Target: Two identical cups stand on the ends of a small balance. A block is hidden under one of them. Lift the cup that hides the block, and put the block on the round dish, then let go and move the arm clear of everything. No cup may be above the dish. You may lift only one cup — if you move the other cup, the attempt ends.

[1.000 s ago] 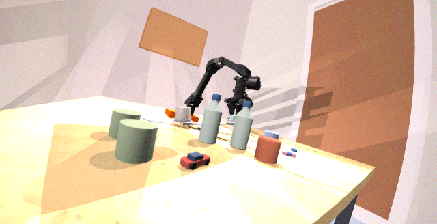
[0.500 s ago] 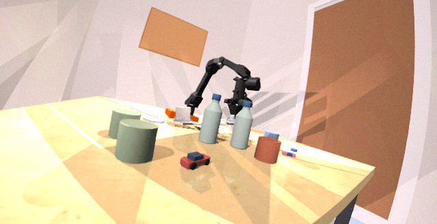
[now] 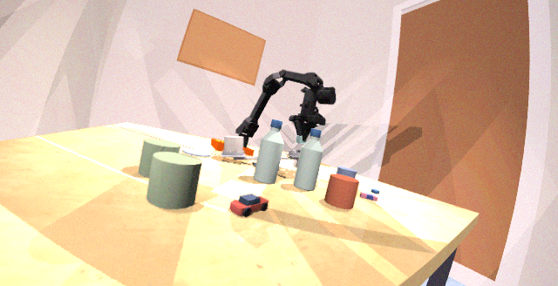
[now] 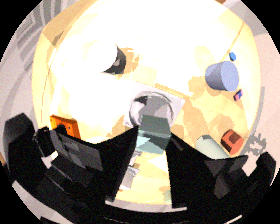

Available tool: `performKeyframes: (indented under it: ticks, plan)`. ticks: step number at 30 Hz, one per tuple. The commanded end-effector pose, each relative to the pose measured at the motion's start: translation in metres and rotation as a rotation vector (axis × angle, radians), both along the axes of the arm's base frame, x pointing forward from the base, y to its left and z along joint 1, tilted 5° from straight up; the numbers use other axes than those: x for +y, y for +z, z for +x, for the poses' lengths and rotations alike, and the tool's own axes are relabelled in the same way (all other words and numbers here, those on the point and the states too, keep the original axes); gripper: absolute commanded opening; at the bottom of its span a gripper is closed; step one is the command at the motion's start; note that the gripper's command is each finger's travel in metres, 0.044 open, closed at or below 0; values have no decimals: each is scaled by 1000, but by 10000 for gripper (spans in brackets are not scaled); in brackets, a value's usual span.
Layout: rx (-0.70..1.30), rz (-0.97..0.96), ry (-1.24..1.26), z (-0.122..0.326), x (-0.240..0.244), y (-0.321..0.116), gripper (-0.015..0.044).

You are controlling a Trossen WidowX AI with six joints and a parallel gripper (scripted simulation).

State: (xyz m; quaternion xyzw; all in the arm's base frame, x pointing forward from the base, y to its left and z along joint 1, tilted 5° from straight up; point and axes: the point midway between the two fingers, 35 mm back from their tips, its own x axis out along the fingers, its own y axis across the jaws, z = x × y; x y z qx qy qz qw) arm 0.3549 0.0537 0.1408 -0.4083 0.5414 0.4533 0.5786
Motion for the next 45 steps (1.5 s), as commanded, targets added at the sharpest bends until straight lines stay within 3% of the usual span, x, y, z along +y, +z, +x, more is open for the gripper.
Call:
performKeyframes:
  ticks: [1,12,27,45]
  plan:
    - [-3,-2,4,0,-2,20,0]
    - [-3,-3,4,-3,-8,42,0]
    - [-7,-33,-13,-5,-104,15,0]
    - [9,-67,-39,-46,-214,-18,0]
